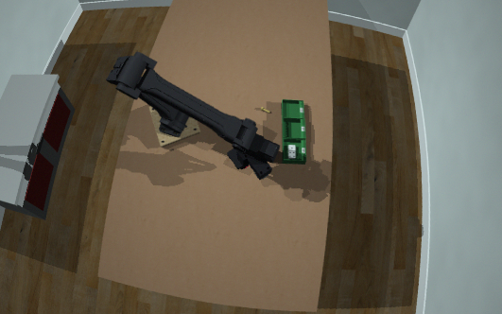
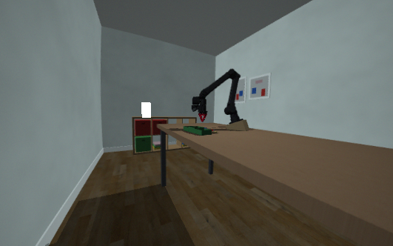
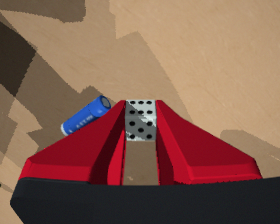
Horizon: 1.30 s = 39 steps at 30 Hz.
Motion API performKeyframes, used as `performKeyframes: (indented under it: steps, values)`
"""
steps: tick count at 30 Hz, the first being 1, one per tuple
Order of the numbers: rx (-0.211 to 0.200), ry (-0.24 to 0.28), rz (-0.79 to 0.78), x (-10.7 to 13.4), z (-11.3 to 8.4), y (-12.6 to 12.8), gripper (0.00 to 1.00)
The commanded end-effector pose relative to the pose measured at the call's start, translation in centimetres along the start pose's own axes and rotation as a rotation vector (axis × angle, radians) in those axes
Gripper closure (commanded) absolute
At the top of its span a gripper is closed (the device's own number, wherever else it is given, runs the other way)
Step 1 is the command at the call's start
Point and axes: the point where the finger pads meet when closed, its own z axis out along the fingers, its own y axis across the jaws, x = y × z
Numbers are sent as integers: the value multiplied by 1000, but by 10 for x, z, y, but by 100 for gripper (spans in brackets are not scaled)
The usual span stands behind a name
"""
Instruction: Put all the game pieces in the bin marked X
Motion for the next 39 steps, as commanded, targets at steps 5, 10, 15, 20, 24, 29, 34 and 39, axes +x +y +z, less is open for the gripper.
performKeyframes:
  steps: [5, 10, 15, 20, 24, 29, 34, 39]
  values:
    - [-2, -4, -2, 2, -5, 3, 90]
    - [-1, -2, -2, 3, -4, 3, 90]
    - [-4, -7, -1, 0, -6, 4, 90]
    - [-4, -7, -1, 0, -6, 4, 90]
    - [-4, -7, -1, 0, -6, 4, 90]
    - [-31, -47, 12, -26, -13, 40, 90]
    - [-34, -45, 12, -32, -13, 71, 90]
    - [-33, -41, 11, -34, -12, 88, 90]
